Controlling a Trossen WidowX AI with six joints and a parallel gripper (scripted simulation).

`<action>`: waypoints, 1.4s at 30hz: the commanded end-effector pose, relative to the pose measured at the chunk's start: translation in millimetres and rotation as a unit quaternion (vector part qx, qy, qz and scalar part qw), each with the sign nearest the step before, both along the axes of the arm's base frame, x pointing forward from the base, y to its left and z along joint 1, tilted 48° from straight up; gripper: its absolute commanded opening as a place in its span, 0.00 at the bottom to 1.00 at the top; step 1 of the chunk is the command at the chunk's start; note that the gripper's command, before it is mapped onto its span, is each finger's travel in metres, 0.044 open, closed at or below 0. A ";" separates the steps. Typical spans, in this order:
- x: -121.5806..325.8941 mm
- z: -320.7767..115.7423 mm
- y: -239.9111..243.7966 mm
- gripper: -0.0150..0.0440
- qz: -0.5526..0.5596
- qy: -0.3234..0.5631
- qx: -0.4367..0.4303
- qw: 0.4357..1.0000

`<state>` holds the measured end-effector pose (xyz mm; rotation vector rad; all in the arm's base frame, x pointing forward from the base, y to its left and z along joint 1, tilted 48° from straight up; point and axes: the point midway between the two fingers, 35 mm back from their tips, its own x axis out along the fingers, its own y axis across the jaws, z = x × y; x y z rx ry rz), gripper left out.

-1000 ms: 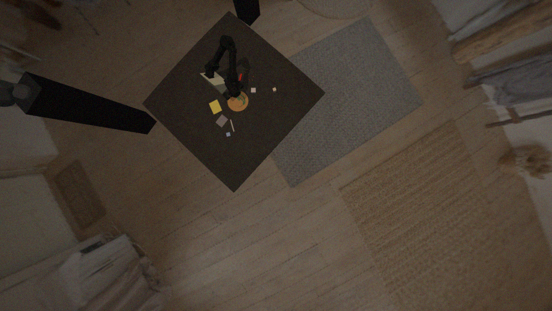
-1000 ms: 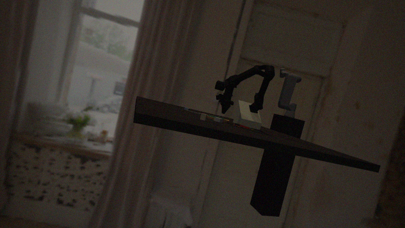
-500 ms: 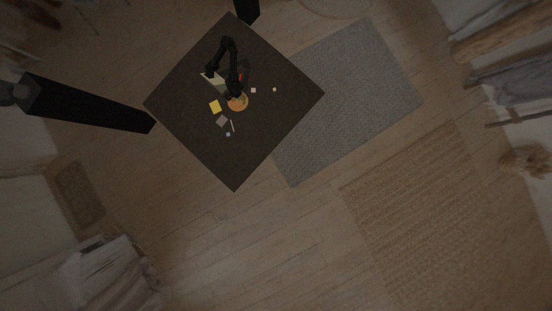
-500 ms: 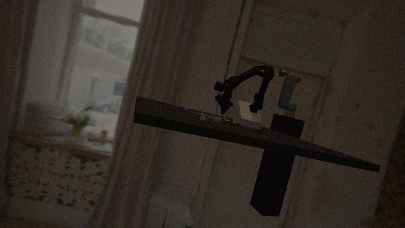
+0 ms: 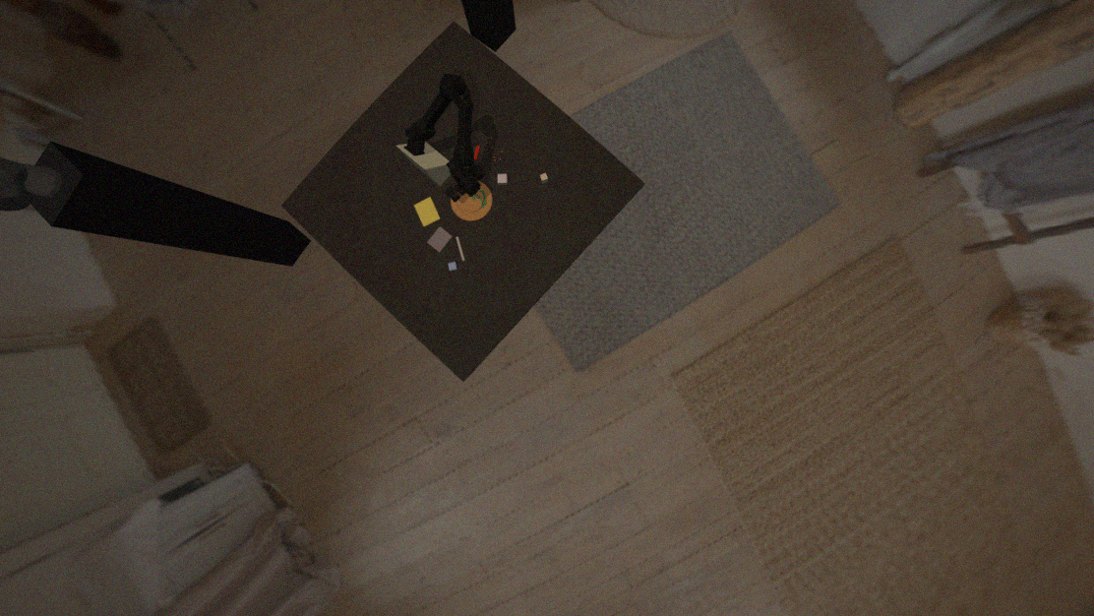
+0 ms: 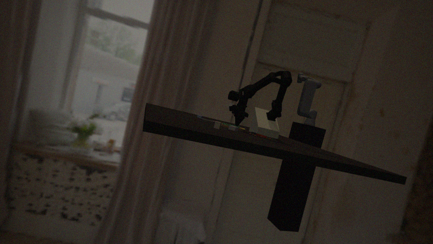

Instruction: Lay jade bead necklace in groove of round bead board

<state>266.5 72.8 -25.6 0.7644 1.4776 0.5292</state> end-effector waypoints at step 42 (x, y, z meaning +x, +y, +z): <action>-5.1 5.4 -7.8 0.25 -0.002 0.010 0.004 1.000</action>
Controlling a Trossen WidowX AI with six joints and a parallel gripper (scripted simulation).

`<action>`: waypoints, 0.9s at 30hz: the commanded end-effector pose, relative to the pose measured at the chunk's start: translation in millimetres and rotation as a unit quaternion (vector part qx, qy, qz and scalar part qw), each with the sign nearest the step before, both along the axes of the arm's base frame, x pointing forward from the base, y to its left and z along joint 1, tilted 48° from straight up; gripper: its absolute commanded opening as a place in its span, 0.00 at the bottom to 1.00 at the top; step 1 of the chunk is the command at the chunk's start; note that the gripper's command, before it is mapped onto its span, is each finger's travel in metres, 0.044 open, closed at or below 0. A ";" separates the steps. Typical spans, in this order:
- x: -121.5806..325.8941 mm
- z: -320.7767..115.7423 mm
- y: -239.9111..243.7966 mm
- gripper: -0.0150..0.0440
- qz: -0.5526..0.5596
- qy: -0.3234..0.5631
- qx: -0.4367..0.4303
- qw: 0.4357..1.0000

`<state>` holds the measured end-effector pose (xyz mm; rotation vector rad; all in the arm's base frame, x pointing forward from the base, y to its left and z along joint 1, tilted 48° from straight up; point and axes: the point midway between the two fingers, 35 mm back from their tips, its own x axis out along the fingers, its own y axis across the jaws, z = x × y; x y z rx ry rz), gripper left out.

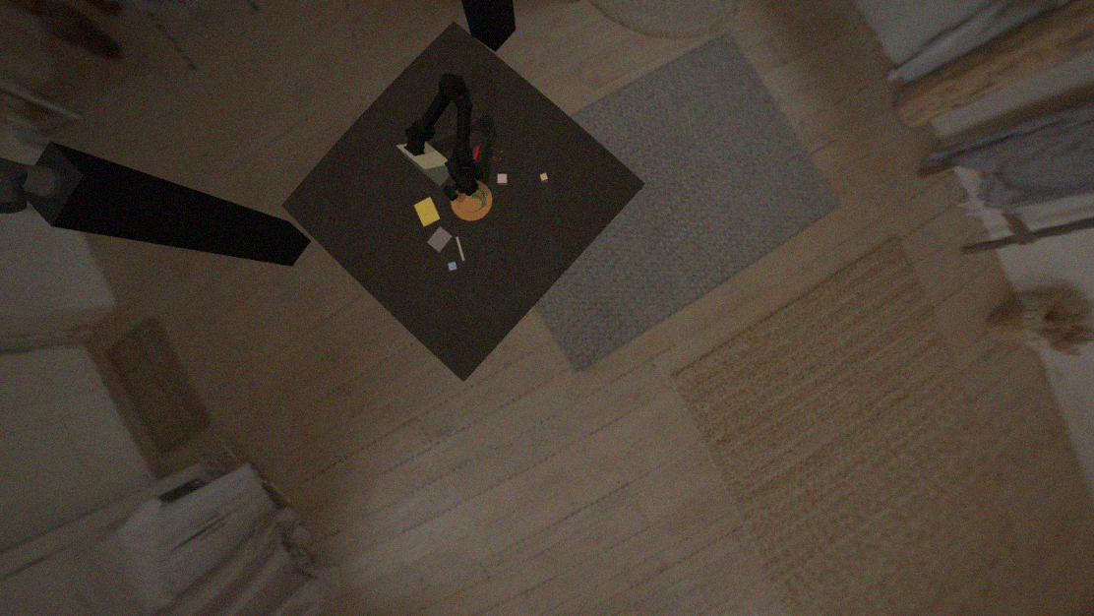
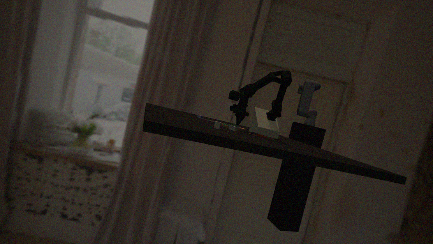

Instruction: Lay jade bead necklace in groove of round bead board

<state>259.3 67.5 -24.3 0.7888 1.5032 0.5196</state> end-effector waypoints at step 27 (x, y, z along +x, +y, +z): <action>-22.9 -7.5 2.2 0.25 0.002 -0.006 -0.001 1.000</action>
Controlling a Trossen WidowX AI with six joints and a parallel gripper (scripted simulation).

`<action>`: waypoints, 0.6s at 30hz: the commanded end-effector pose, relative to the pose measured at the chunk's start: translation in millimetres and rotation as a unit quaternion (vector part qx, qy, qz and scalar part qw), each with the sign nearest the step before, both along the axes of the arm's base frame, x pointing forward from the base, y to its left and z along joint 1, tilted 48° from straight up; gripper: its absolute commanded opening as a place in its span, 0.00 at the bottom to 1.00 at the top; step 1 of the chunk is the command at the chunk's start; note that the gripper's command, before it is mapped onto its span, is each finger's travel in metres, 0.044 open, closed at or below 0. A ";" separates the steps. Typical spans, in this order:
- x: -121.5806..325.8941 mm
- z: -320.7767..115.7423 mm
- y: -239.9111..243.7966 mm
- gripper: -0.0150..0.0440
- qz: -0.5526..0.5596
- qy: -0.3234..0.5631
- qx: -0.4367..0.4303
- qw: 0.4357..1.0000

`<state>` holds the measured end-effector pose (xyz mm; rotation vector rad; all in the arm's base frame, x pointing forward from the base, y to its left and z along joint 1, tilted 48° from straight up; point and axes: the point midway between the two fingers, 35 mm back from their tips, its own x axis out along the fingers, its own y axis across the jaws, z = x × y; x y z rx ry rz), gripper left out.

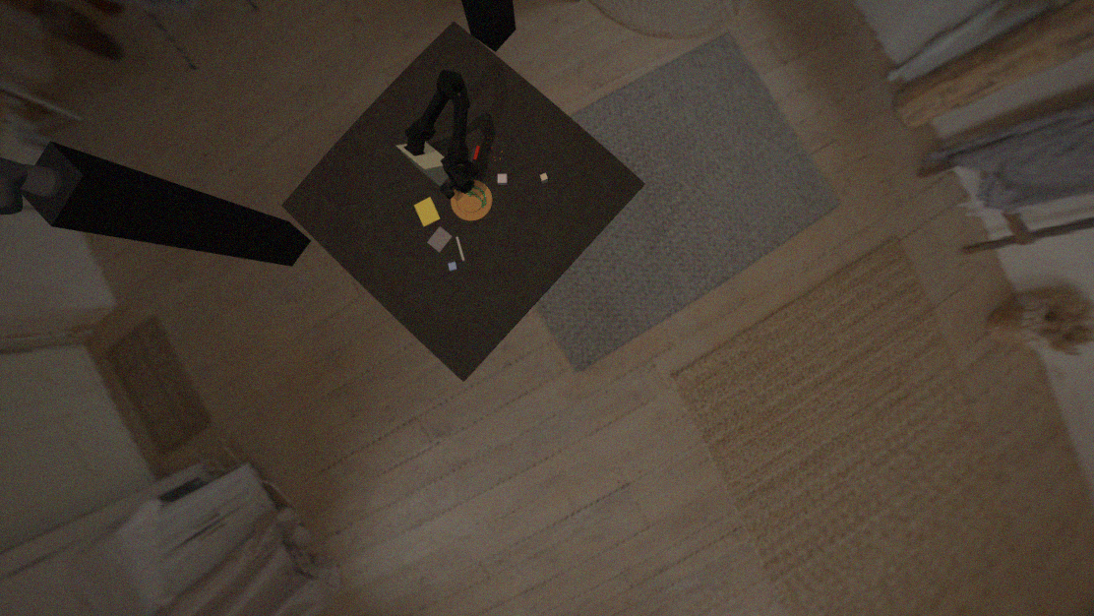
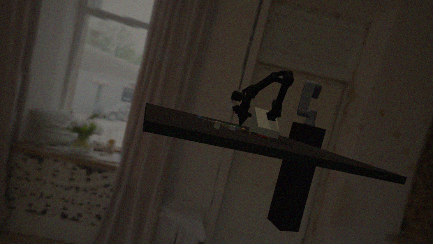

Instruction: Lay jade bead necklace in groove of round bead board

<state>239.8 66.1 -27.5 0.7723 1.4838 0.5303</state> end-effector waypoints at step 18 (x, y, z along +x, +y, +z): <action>3.3 -4.7 4.6 0.70 -0.005 -0.006 -0.002 1.000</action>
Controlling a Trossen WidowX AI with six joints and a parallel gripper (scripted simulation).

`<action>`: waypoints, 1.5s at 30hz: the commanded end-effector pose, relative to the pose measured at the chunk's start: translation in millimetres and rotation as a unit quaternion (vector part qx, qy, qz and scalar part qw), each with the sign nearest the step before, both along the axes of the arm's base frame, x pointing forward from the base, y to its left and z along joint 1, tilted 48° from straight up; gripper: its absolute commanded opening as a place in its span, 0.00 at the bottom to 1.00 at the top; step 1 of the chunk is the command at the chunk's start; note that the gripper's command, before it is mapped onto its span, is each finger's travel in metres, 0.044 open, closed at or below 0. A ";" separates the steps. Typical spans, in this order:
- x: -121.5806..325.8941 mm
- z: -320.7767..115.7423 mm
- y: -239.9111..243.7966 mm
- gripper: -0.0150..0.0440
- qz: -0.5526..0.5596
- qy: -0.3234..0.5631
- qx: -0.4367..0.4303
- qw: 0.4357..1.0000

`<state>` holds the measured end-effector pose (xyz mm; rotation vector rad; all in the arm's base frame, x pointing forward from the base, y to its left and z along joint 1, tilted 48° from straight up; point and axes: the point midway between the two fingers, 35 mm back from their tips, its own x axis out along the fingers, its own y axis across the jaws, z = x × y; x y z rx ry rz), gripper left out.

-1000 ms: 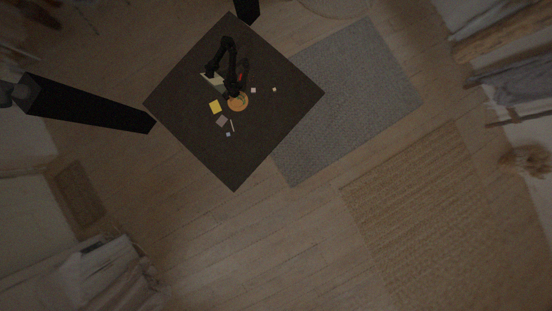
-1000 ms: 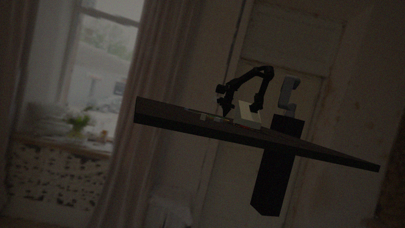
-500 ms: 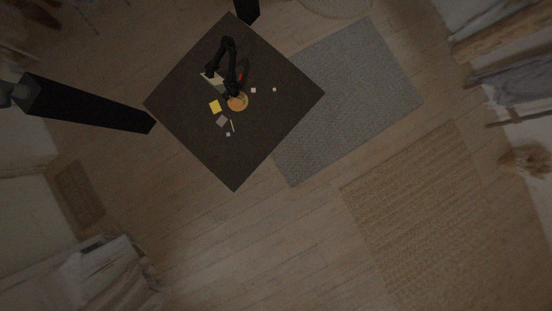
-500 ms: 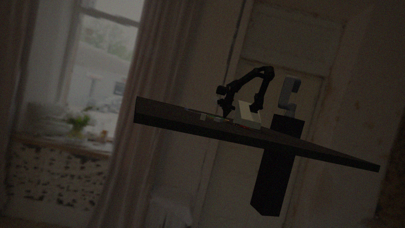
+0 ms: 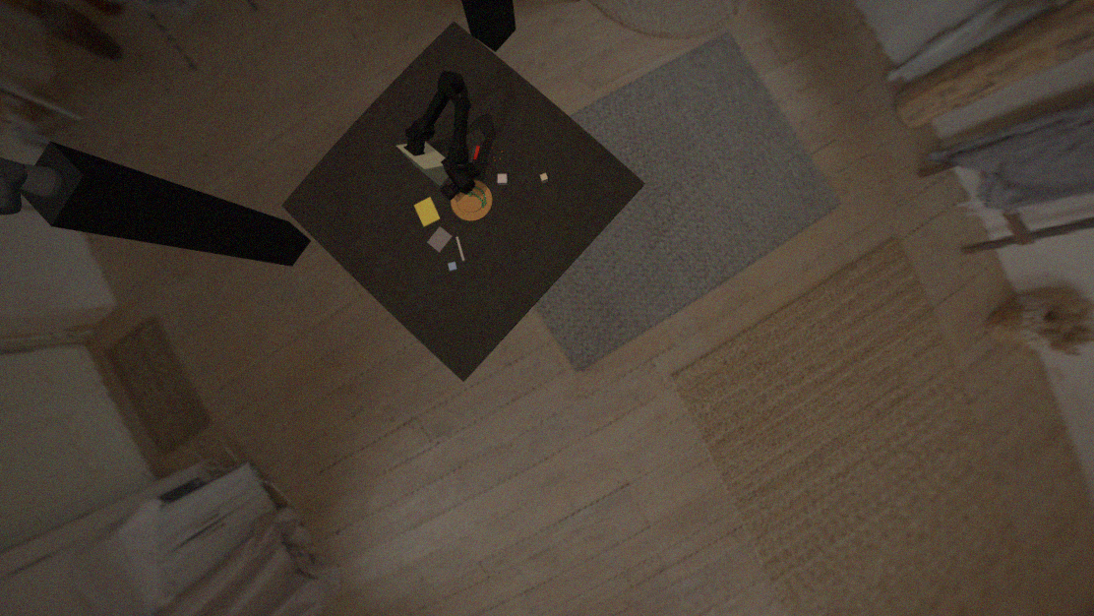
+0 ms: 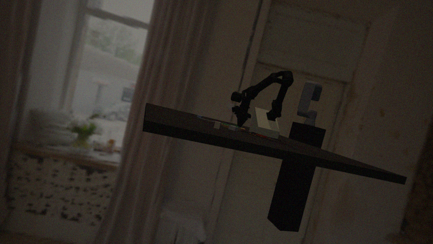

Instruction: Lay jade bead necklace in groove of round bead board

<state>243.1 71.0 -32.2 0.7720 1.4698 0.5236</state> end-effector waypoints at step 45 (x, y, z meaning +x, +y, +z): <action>45.7 22.7 -12.8 0.46 0.050 -0.039 -0.001 0.998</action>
